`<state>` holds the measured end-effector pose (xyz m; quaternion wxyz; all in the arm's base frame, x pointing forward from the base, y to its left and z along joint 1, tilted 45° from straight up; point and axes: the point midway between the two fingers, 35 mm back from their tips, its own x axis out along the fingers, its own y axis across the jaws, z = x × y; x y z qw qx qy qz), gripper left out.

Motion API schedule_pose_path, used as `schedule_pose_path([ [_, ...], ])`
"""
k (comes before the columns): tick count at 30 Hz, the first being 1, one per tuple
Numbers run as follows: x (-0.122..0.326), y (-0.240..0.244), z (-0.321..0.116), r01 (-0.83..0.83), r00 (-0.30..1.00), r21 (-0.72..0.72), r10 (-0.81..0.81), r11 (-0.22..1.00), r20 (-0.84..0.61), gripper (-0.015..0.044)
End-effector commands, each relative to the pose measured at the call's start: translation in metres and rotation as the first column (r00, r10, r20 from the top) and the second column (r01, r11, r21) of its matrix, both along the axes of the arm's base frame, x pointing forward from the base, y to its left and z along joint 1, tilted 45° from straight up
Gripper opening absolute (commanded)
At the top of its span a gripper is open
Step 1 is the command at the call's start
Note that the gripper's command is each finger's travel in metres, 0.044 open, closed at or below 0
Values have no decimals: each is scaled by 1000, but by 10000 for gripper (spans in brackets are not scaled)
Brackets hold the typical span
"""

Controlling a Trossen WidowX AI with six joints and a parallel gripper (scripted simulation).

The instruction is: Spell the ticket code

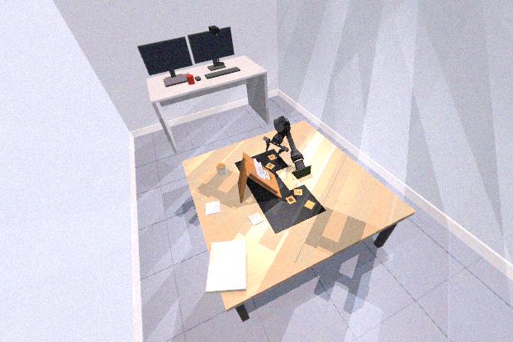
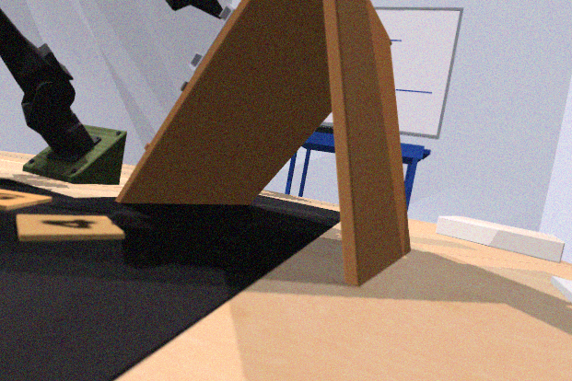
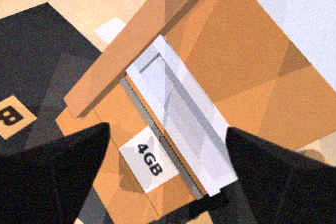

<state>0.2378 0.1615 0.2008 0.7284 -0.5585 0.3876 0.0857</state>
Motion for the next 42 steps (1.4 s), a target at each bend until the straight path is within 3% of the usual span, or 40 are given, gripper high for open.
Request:
schedule_pose_path([
  [1, 27, -10, 15, 161, 983, 237, -177, 958, 50, 340],
  [7, 80, -42, 51, 341, 867, 632, -493, 696, 75, 340],
  [13, 127, -102, 106, 287, 656, 919, -755, 272, 19, 340],
  [16, 136, -137, 108, 276, 500, 958, -863, 81, -71, 340],
  [21, 133, -174, 90, 293, 290, 953, -942, -81, -169, 340],
  [28, 100, -239, 29, 182, -265, 895, -897, -407, -354, 340],
  [31, 75, -267, 4, 48, -510, 881, -770, -471, -384, 340],
  [34, 48, -290, -14, -91, -691, 885, -611, -457, -386, 340],
  [42, 41, -291, -21, -122, -725, 888, -571, -443, -385, 340],
])
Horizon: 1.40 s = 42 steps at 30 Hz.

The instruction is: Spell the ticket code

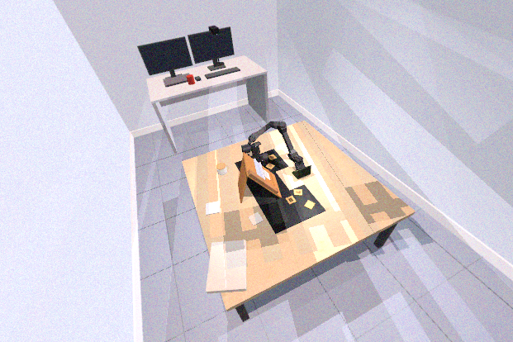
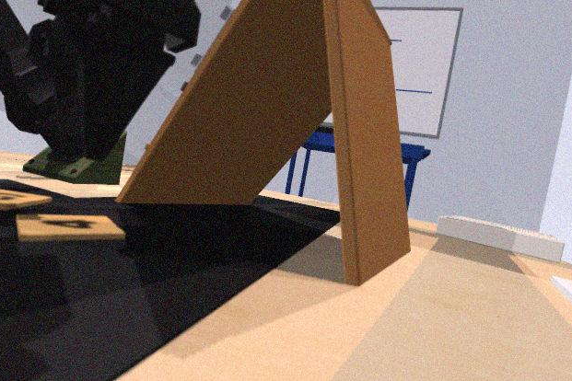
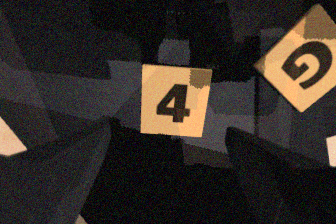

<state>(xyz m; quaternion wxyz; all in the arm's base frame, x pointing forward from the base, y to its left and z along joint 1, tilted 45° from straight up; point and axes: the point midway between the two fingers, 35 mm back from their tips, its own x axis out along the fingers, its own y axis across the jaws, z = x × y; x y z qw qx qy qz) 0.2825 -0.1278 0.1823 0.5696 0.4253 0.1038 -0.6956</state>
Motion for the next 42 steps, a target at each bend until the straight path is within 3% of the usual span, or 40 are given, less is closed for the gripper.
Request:
schedule_pose_path([
  [1, -3, -2, -2, 36, 999, -9, -36, 999, 5, 340],
  [42, -4, -37, -41, 36, 999, -12, -36, 999, 6, 340],
])
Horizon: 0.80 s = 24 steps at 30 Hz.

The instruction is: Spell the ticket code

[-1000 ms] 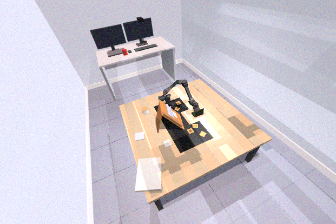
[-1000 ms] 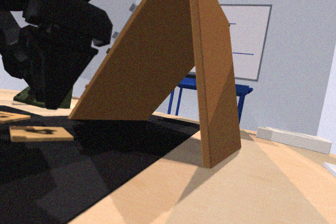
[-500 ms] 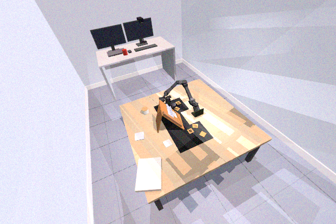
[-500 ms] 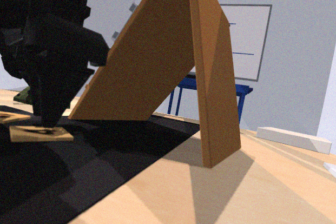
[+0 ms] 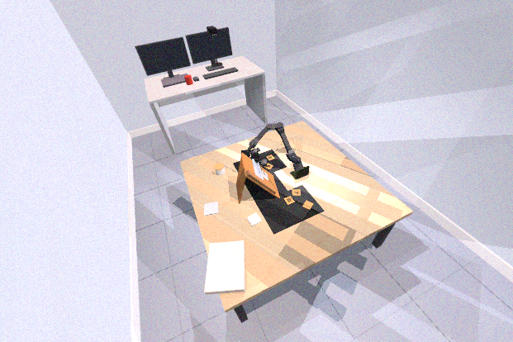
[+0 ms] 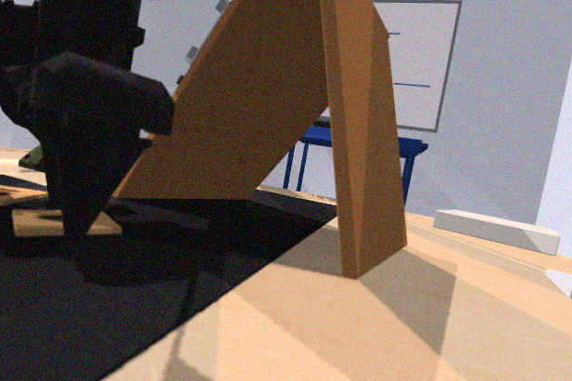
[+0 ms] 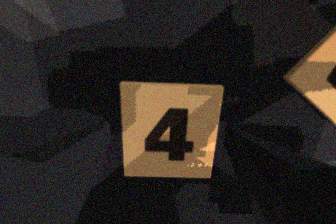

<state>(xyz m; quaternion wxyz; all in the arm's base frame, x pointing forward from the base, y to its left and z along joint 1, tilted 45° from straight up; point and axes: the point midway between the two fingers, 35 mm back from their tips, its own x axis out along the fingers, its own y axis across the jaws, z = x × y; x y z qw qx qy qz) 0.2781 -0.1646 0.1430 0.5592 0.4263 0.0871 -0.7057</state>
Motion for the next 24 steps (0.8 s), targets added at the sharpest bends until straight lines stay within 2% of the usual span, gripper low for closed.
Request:
schedule_pose_path([
  [1, 0, 0, -1, -4, 1000, 3, 4, 1000, -4, 340],
  [4, 0, 0, -1, -4, 1000, 3, 4, 1000, -4, 340],
  [6, 0, 0, -1, -4, 1000, 3, 4, 1000, -4, 288],
  [17, 0, 0, -1, -4, 1000, 3, 4, 1000, -4, 214],
  [24, -1, 4, 3, -4, 1000, 4, 4, 1000, -4, 30],
])
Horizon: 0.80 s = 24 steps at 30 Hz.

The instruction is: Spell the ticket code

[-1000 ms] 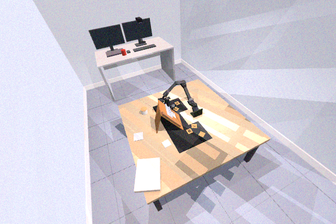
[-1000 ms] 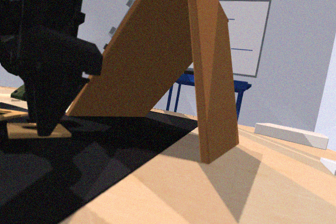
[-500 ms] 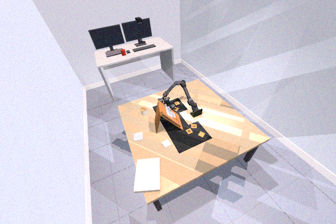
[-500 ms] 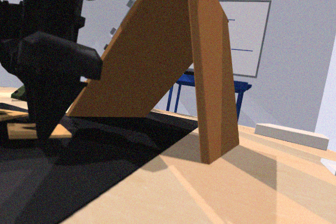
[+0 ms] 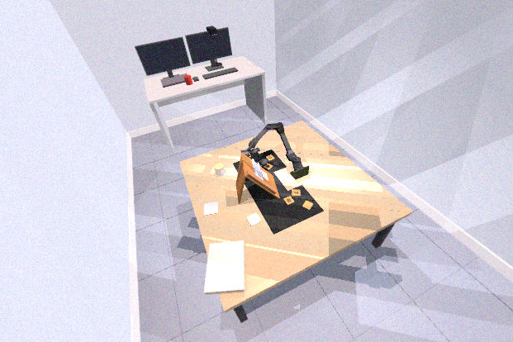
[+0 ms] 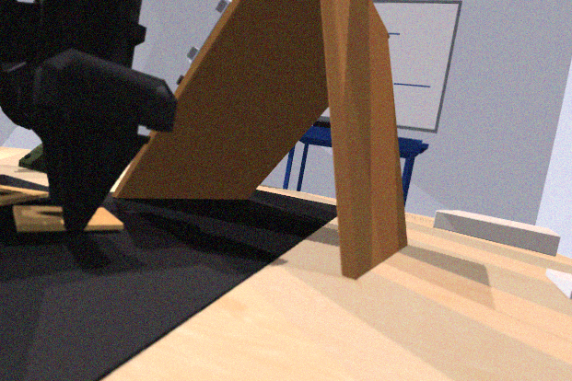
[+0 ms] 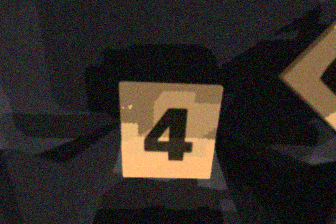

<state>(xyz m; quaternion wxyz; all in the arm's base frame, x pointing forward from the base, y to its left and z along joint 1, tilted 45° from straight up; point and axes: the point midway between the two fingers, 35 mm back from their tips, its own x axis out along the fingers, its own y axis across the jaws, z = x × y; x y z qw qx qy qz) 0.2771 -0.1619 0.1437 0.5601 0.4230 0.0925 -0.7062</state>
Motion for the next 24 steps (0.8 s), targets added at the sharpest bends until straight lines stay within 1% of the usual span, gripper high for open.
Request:
schedule_pose_path([
  [1, 0, 2, 2, 2, 1000, 1, -2, 1000, 7, 4],
  [24, -1, 16, 10, 2, 1000, 2, -2, 1000, 6, 0],
])
